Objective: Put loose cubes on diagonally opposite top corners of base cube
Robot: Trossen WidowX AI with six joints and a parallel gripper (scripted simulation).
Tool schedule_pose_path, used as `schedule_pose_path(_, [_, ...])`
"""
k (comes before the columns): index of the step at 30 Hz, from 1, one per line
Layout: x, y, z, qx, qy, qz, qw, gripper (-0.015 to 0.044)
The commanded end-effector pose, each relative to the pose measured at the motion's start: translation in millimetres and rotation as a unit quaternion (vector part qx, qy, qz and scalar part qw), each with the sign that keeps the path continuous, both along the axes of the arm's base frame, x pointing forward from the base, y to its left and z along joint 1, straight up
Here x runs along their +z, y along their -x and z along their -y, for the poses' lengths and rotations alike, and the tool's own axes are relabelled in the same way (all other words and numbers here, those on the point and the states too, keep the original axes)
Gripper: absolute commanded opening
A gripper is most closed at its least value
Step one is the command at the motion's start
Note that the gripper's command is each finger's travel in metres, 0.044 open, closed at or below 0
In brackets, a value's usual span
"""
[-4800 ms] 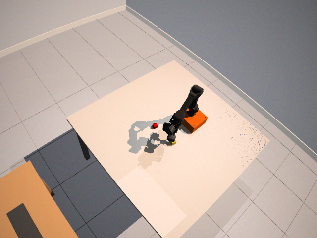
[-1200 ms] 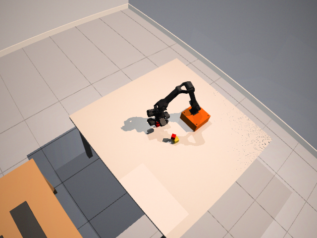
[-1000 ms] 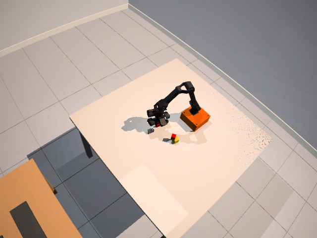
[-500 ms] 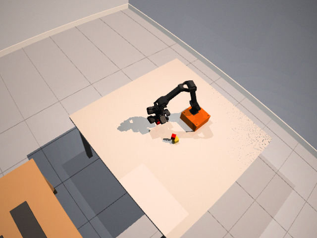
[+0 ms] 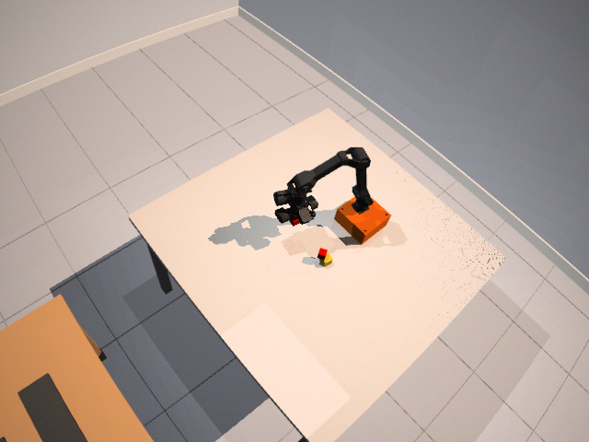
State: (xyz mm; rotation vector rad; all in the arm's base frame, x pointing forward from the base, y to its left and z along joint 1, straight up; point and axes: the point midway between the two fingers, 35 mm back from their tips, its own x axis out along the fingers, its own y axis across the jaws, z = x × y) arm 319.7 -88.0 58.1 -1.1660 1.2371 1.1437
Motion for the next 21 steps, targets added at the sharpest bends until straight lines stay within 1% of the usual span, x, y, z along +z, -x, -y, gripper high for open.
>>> schedule_pose_path(1, [14.7, -0.2, -0.3, 0.003, 0.000, 0.005, 1.000, 0.0105])
schedule_pose_path(4, [23.8, 1.4, -0.7, 0.003, 0.000, 0.005, 1.000, 0.0105])
schedule_pose_path(8, [25.9, 1.6, -2.6, -0.006, 0.000, 0.005, 1.000, 0.0105])
schedule_pose_path(21, [25.0, -1.5, -37.0, -0.178, -0.004, 0.006, 0.984, 0.0105])
